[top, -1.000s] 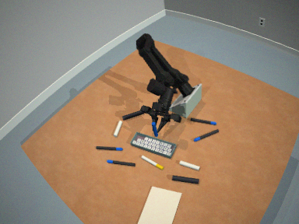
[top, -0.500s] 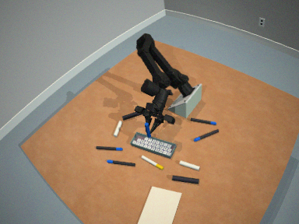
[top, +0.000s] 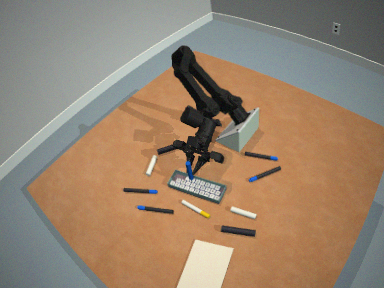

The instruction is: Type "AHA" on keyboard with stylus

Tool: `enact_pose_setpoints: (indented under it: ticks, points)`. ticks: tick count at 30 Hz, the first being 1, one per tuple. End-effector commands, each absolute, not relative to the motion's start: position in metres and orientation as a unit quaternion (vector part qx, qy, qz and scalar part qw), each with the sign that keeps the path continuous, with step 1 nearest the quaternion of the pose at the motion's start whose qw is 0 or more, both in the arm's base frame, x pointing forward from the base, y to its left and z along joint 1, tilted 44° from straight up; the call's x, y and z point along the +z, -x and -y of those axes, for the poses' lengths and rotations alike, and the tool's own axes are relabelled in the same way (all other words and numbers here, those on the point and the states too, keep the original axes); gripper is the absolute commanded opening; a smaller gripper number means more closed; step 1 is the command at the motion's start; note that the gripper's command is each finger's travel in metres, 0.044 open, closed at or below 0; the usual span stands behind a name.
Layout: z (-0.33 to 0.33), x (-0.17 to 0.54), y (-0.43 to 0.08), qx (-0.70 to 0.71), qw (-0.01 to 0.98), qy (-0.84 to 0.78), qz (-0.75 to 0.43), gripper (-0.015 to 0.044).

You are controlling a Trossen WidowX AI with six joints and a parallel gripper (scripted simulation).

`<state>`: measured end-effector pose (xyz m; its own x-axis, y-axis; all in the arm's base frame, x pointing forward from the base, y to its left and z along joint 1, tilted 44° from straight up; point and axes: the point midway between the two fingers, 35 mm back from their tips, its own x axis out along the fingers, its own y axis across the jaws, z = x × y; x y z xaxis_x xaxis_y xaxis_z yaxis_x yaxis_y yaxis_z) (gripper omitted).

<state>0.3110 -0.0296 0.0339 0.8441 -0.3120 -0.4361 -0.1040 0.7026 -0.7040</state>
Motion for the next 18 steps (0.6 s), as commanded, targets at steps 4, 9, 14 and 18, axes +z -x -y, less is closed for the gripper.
enact_pose_setpoints:
  ticks: [4,9,14,18]
  points:
    - [0.0315,0.0304,-0.3086,-0.055,0.88,0.383,-0.274,0.0081]
    - [0.0322,0.0296,-0.3086,-0.055,0.88,0.383,-0.274,0.0081]
    - [0.0344,0.0274,-0.3083,-0.055,0.88,0.383,-0.274,0.0081]
    - [0.0361,0.0256,-0.3081,-0.055,0.88,0.384,-0.274,0.0081]
